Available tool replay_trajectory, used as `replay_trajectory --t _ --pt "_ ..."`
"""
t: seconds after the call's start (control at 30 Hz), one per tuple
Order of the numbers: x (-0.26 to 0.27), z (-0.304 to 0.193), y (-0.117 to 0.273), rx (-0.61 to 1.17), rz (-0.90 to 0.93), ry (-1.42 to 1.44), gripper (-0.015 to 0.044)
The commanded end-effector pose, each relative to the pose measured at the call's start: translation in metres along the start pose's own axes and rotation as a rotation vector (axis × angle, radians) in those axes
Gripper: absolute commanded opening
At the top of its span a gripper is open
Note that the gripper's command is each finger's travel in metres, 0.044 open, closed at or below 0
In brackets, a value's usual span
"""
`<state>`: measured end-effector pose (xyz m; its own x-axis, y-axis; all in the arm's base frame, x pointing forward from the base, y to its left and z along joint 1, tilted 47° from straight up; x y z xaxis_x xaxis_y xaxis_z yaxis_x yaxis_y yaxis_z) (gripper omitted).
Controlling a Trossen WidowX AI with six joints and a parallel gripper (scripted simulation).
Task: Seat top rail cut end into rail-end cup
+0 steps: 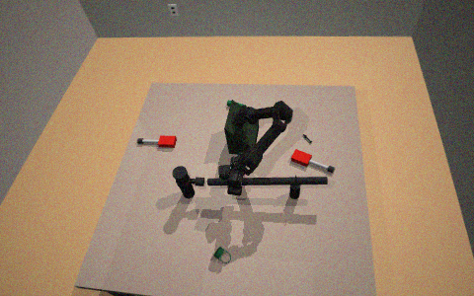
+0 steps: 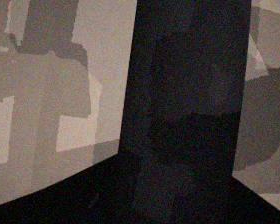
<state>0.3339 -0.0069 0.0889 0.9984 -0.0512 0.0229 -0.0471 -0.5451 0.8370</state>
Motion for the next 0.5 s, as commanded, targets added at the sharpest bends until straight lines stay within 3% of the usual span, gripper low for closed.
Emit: replay_trajectory --t 0.0,0.47 --pt "0.004 0.006 0.005 -0.005 0.011 -0.001 0.0" --pt "0.005 0.016 0.003 -0.002 0.007 0.002 0.0"
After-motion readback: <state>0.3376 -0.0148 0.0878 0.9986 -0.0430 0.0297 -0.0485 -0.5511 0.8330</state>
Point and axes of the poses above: the point midway between the two fingers, 35 mm back from their tips, its own y axis back along the fingers, its own x axis across the jaws, z = x × y, the point moved 9 cm from there along y, back along the fingers, and after that the axes turned 6 degrees about -y, right-handed, at the moved point
